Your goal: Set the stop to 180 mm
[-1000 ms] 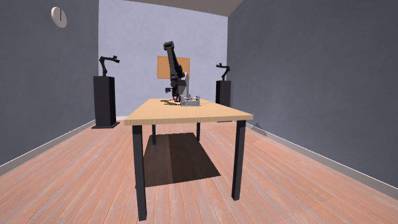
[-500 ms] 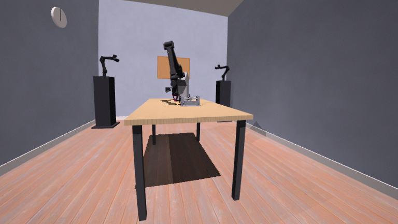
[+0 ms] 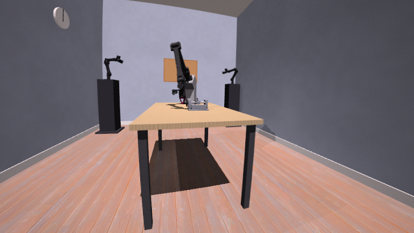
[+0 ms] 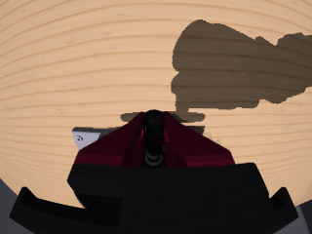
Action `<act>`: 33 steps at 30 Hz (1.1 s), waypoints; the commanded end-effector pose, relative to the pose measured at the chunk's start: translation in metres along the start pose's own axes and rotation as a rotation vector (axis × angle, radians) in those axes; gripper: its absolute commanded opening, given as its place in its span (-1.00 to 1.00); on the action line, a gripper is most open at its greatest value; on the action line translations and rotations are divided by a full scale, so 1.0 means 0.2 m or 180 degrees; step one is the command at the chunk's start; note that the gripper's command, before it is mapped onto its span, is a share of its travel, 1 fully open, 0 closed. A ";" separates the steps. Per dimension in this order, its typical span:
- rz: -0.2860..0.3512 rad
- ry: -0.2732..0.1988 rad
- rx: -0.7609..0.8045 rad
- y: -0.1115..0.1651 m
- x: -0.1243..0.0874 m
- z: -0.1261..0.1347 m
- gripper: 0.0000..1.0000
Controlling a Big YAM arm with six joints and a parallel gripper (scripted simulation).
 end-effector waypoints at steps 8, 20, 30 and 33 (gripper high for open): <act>-0.0033 0.0076 0.0018 -0.01 -0.16 -0.03 -0.87; -0.0019 0.0019 0.0022 0.02 -0.23 0.07 -0.87; -0.0019 0.0057 0.0008 0.02 -0.27 0.07 -0.87; -0.0018 0.0019 0.0022 0.03 -0.28 0.11 -0.87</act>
Point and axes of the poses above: the point where the finger pads meet when closed, its own x axis out along the fingers, its own z axis across the jaws, y = z × x, the point moved 6 cm from there along -x, back along the fingers, and after that the axes turned 15 degrees about x, right-handed, at the moved point
